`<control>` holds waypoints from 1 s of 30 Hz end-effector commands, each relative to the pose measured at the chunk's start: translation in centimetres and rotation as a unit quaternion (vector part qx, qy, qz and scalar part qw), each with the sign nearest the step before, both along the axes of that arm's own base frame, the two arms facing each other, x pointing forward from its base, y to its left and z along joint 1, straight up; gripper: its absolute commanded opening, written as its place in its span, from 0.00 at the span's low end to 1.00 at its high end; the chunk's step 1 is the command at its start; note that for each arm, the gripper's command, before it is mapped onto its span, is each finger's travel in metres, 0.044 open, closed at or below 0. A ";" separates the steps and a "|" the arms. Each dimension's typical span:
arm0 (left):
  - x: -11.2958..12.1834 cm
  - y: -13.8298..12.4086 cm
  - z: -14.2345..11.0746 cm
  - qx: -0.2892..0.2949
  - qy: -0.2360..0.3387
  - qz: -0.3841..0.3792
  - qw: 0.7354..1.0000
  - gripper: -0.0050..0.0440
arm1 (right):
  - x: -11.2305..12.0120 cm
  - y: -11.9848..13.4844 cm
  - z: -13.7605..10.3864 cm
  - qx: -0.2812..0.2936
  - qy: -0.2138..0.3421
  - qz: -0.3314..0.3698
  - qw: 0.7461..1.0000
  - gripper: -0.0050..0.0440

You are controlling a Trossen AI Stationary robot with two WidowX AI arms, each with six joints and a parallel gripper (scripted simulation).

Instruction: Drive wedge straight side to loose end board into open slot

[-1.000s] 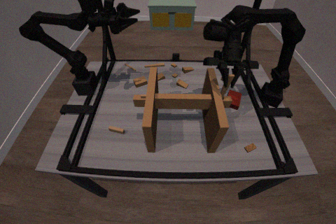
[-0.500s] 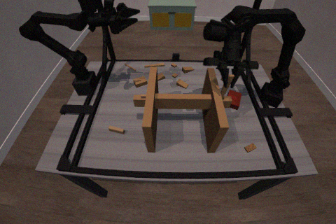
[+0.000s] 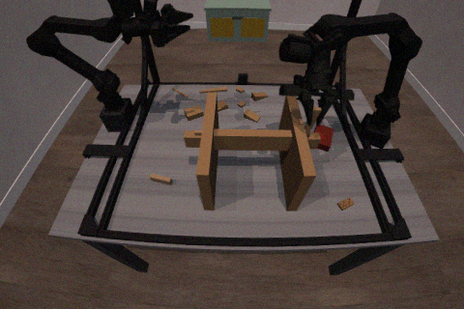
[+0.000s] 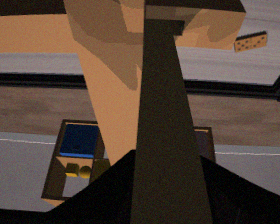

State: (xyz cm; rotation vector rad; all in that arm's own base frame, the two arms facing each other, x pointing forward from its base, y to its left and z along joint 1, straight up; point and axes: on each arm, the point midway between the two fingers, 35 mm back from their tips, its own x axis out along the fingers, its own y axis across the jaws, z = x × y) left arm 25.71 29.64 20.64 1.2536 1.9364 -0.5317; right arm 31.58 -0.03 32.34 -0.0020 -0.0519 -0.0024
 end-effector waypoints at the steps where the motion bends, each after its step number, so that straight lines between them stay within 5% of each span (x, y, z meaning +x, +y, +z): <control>1: -0.1 0.0 -0.5 0.001 -0.002 0.001 1.000 0.10 | 0.0 0.0 0.0 0.000 0.000 0.000 1.000 1.00; 18: -0.1 0.0 -0.9 0.001 -0.002 0.001 1.000 0.10 | 0.0 0.0 0.0 0.000 0.000 0.000 1.000 1.00; 30: 0.0 0.0 -1.1 0.001 0.000 0.000 1.000 0.59 | 0.0 0.0 0.0 0.000 0.000 0.000 1.000 1.00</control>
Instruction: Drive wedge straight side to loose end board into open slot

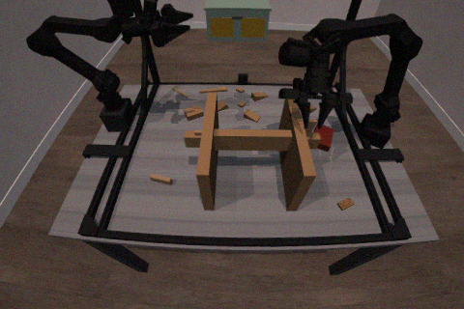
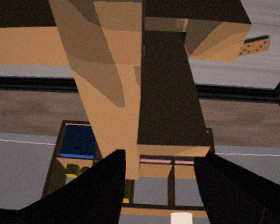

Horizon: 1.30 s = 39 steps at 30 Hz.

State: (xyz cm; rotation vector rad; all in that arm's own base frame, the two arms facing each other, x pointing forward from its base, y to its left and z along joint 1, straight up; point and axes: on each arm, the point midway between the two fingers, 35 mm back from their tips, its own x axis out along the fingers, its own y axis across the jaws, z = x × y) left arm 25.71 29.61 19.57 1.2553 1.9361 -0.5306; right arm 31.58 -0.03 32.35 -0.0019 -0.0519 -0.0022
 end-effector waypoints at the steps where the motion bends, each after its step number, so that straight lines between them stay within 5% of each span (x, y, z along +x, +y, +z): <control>1: 0.0 0.0 0.0 0.000 0.000 0.001 1.000 0.64 | 0.0 0.0 0.0 0.000 0.000 0.000 1.000 1.00; 8: 0.0 0.0 0.0 0.000 0.000 0.001 1.000 0.98 | 0.0 0.0 0.0 0.000 0.000 0.000 1.000 1.00; 13: -0.2 -0.1 0.3 0.000 0.002 0.000 1.000 1.00 | 0.0 0.0 0.0 0.000 0.000 0.000 1.000 1.00; 17: -3.4 -1.8 5.1 -0.004 0.027 -0.002 1.000 1.00 | 0.0 0.0 0.0 0.000 0.000 0.000 1.000 1.00; 19: -3.6 -1.9 5.4 -0.005 0.029 -0.002 1.000 1.00 | 0.0 0.0 0.0 0.000 0.000 0.000 1.000 1.00; 20: -2.1 -1.1 2.5 -0.015 0.021 0.004 1.000 0.95 | 0.0 0.0 0.0 0.000 0.000 0.000 1.000 1.00; 24: -1.9 -0.8 3.7 -0.050 -0.135 0.134 0.980 0.76 | 0.0 0.0 0.0 0.000 0.000 0.000 1.000 1.00; 27: -1.8 -0.7 4.4 -0.066 -0.202 0.198 0.957 0.61 | 0.0 0.0 0.0 0.000 0.000 0.000 1.000 1.00; 29: -1.8 -0.7 4.4 -0.066 -0.202 0.198 0.957 0.61 | 0.0 0.0 0.0 0.000 0.000 0.000 1.000 1.00; 39: -1.5 -0.7 7.9 -0.138 -0.404 0.428 0.796 0.12 | 0.0 0.0 0.0 0.000 0.000 0.000 1.000 1.00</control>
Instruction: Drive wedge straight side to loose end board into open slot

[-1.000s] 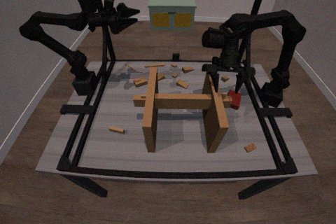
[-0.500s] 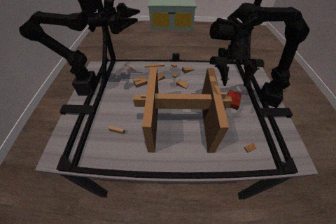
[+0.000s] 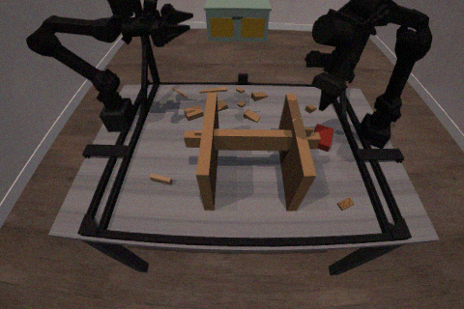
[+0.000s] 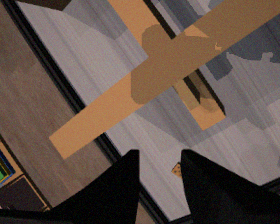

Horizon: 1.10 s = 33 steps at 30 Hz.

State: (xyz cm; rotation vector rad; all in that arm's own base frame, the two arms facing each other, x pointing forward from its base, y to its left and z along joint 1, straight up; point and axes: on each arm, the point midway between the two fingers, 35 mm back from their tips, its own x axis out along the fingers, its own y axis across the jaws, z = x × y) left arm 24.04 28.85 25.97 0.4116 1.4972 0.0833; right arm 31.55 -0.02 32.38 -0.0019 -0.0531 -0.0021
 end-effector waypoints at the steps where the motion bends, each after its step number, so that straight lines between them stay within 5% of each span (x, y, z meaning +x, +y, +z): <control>1: 0.2 0.0 1.9 -0.044 -0.097 0.109 0.988 0.10 | 0.0 0.0 0.0 0.000 0.001 0.000 1.000 1.00; 7: 0.3 0.0 3.5 -0.089 -0.169 0.194 0.962 0.10 | 0.0 0.0 0.0 0.000 0.001 0.000 1.000 1.00; 10: 0.3 -0.1 4.7 -0.130 -0.220 0.274 0.927 0.10 | 0.0 0.0 0.0 0.000 0.001 0.000 1.000 1.00; 20: 0.3 -0.1 4.8 -0.132 -0.223 0.277 0.925 0.10 | 0.0 0.0 0.0 0.000 0.001 0.000 1.000 1.00; 24: 0.3 0.0 4.4 -0.132 -0.223 0.277 0.925 0.20 | 0.0 0.0 0.0 0.000 0.001 0.000 1.000 1.00; 26: 0.5 0.2 3.2 -0.132 -0.223 0.277 0.925 0.28 | 0.0 0.0 0.0 0.000 0.001 0.000 1.000 1.00; 33: 0.6 0.3 -2.1 -0.132 -0.221 0.278 0.925 0.28 | 0.0 0.0 0.0 0.000 0.001 0.000 1.000 1.00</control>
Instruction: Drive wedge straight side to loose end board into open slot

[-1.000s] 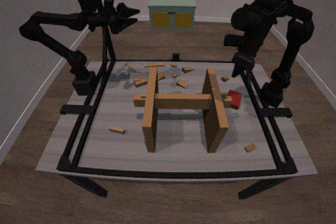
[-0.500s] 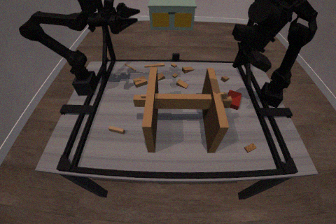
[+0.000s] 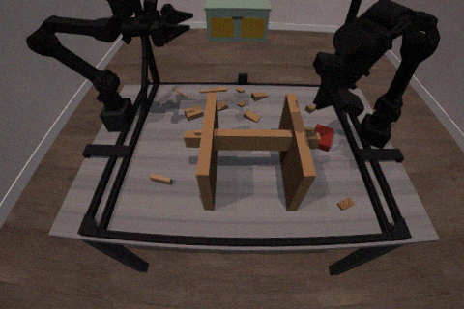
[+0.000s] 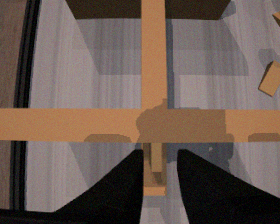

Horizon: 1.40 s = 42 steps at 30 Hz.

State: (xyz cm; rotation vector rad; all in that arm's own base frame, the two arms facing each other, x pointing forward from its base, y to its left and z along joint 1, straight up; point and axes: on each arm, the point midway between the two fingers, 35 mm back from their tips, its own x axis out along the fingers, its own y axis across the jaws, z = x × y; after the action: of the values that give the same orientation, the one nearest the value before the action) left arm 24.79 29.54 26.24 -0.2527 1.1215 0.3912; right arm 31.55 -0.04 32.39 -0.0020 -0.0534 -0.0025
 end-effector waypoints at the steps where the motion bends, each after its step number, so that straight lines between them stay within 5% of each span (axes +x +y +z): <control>1: -0.2 -0.4 -3.2 0.002 -0.003 0.000 1.000 0.28 | 0.0 0.0 0.0 0.000 0.001 0.000 1.000 1.00; 8: -0.4 -0.7 -5.3 0.001 -0.002 0.000 1.000 0.23 | 0.0 0.0 0.0 0.000 0.001 0.000 1.000 1.00; 11: -0.4 -0.7 -5.7 0.001 -0.002 0.000 1.000 0.10 | 0.0 0.0 0.0 0.000 0.001 0.000 1.000 1.00; 42: -0.4 -0.7 -10.5 0.001 -0.002 0.000 1.000 0.10 | 0.0 0.0 0.0 0.000 0.001 0.000 1.000 1.00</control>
State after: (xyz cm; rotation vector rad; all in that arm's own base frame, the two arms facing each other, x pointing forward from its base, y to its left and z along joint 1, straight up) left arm 24.64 29.13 16.60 -0.2440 1.1039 0.3941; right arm 31.55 0.00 32.39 -0.0019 -0.0534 -0.0014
